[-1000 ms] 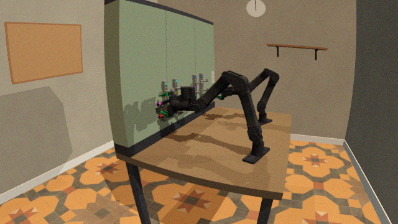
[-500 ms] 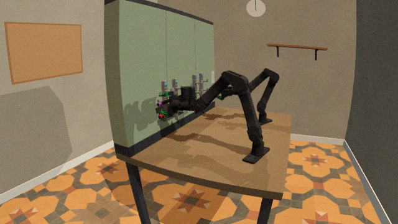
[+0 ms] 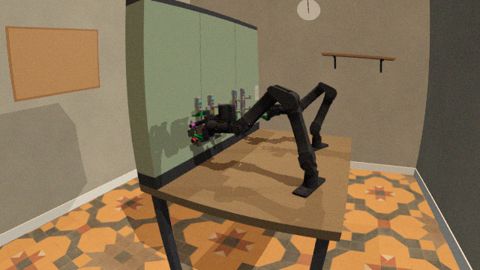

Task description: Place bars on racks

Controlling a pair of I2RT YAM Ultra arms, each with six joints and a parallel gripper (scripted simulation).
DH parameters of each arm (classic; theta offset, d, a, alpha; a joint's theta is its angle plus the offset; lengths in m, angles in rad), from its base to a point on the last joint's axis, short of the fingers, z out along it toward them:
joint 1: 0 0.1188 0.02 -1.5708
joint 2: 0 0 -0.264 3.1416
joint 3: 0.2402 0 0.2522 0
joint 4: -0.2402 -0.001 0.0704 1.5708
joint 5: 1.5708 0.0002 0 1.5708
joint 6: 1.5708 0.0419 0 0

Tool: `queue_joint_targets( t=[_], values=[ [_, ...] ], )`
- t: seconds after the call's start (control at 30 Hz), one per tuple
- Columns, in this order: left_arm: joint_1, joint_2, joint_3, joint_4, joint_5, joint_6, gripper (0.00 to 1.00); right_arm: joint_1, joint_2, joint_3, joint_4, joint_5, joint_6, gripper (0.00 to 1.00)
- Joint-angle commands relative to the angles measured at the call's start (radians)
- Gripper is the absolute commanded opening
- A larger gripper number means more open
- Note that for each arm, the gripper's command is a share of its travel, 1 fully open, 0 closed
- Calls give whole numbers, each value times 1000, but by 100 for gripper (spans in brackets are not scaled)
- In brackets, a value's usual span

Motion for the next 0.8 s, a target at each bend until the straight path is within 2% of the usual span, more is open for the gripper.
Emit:
queue_joint_targets(
  t=[0.0, 0.77],
  values=[
    [-8, -12, 35, -8, -7, -11, 100, -10, -29, -5, -5, -8, 10, 100],
    [-6, -24, 39, -25, -5, -11, 100, -10, -29, -5, -5, -8, 10, 100]
  ],
)
